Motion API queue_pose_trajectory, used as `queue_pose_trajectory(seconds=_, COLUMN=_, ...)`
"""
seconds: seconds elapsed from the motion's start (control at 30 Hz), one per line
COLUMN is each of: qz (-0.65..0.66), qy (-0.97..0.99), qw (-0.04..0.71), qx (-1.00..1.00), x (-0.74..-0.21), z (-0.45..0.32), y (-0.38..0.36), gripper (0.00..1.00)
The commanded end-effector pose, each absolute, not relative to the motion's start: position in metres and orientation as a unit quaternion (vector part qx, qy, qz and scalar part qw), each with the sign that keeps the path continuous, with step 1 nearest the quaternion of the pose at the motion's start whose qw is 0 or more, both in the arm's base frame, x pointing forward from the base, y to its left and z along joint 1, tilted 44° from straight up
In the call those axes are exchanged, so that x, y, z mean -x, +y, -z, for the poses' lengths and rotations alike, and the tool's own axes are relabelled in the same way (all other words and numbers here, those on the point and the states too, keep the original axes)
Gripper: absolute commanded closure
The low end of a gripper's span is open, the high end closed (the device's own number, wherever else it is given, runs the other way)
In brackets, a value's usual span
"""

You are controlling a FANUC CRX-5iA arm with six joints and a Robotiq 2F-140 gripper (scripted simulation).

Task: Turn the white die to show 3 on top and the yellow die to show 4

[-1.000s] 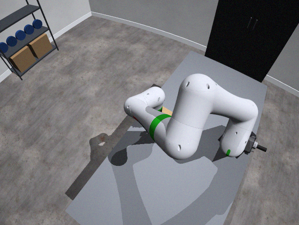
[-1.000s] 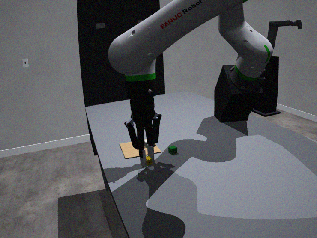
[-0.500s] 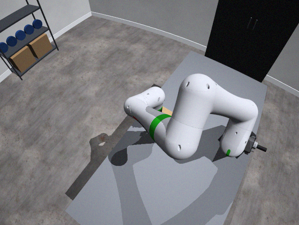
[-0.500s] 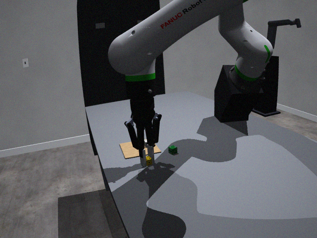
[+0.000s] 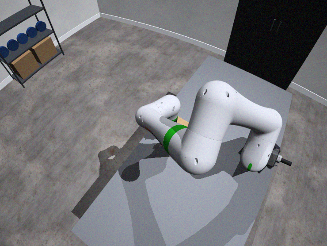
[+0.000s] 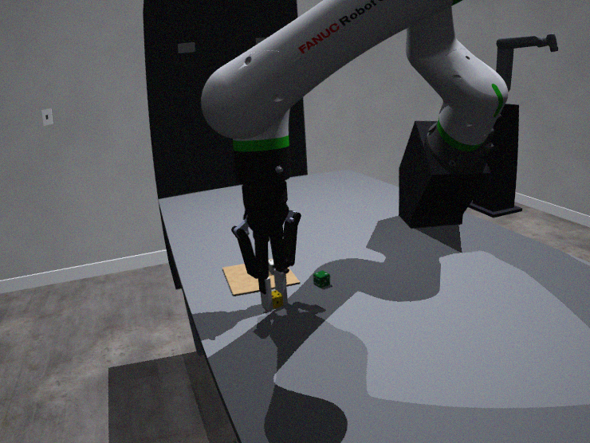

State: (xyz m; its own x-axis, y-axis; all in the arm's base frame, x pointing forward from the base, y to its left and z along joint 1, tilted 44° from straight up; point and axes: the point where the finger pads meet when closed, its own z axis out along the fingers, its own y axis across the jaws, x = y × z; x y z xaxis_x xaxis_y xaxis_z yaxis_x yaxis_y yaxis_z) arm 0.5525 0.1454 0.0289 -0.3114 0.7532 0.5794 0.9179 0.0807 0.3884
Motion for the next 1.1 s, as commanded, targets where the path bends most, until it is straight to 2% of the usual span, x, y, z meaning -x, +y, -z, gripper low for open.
queue_pose_trajectory(seconds=0.0, qz=0.359, qy=-0.726, qw=0.115, qx=0.576, x=-0.552, z=-0.03, y=0.144, gripper=0.87)
queue_pose_trajectory(seconds=0.6, qz=0.359, qy=-0.726, qw=0.115, qx=0.576, x=-0.53, z=-0.096, y=0.084, gripper=0.87)
queue_pose_trajectory(seconds=1.07, qz=0.358, qy=-0.725, qw=0.115, qx=0.577, x=-0.529, z=-0.1, y=0.079, gripper=0.87)
